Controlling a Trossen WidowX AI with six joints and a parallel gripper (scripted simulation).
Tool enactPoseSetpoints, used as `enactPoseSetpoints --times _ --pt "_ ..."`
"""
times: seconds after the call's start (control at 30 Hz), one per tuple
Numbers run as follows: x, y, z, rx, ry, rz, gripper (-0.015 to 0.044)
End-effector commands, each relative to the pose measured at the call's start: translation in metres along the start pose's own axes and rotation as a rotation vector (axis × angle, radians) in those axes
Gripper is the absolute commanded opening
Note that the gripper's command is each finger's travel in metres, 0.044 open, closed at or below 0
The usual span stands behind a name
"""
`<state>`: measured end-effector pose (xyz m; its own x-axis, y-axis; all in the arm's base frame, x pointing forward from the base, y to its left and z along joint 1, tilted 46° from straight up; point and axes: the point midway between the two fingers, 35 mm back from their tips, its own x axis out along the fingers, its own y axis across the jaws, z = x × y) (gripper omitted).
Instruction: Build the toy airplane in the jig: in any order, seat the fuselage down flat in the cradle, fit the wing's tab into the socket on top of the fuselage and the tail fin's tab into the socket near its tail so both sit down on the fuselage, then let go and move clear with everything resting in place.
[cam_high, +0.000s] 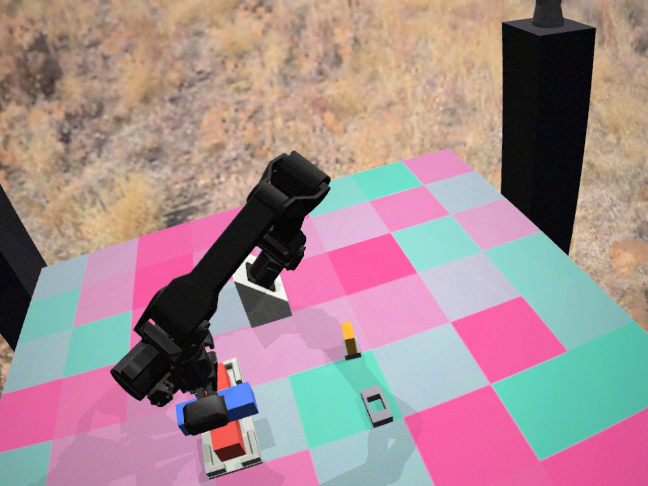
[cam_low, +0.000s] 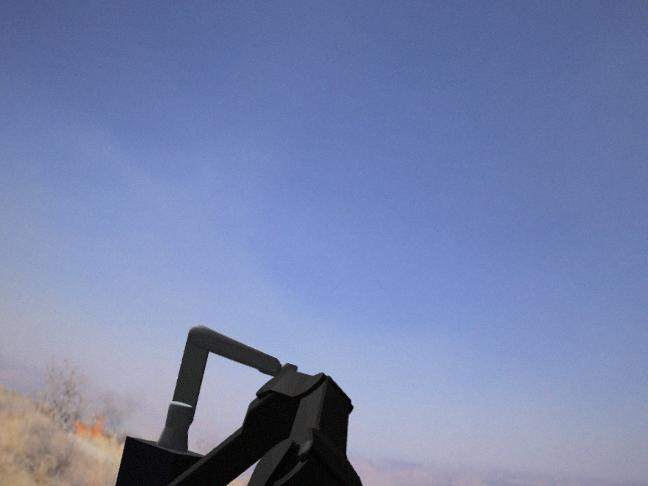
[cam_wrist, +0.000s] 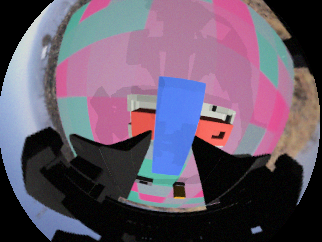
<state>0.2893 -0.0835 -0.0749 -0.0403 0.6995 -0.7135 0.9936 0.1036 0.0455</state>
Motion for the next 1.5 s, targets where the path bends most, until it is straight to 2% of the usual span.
enactPoseSetpoints --times 0.0,0.1,0.37,0.6,0.83,1.3,1.47 --pt "0.0 0.0 0.0 0.0 0.0 0.0 0.0372" --pt "0.0 0.0 0.0 0.0 0.0 0.0 0.044" --pt "-0.003 0.0 0.0 0.0 0.0 0.0 0.044" --pt "-0.084 -0.001 0.001 0.007 -0.002 0.003 0.044" --pt "-0.087 0.001 0.003 -0.01 -0.002 0.003 0.044" --pt "-0.083 0.001 0.005 -1.324 -0.004 0.001 0.044" --pt "-0.083 0.001 0.005 -1.39 -0.004 0.001 0.044"
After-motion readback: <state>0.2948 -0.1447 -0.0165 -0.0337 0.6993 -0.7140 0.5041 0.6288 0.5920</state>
